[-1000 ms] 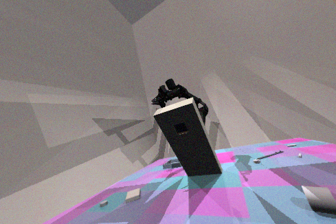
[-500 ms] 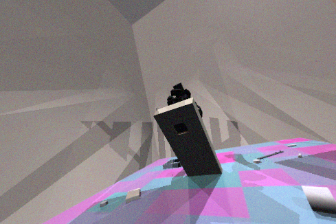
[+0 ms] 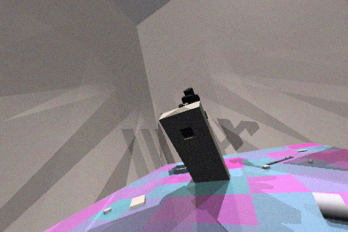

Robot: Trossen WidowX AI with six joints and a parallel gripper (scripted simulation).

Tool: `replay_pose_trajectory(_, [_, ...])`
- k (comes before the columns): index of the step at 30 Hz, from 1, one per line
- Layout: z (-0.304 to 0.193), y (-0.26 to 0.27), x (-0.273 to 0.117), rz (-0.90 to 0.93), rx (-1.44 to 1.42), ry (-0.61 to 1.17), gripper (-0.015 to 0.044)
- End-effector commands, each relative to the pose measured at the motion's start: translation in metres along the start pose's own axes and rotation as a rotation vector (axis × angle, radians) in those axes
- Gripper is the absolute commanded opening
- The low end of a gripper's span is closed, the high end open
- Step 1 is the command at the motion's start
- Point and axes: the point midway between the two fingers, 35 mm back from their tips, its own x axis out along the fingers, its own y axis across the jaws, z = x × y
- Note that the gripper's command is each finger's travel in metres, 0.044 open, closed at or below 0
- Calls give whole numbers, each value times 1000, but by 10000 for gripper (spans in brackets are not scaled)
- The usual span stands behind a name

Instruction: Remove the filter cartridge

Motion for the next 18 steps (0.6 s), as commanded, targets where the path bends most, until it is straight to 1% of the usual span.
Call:
replay_pose_trajectory(1, [-1,-3,1,-8,6,7,107])
replay_pose_trajectory(18, [-2,-1,24,-6,6,6,107])
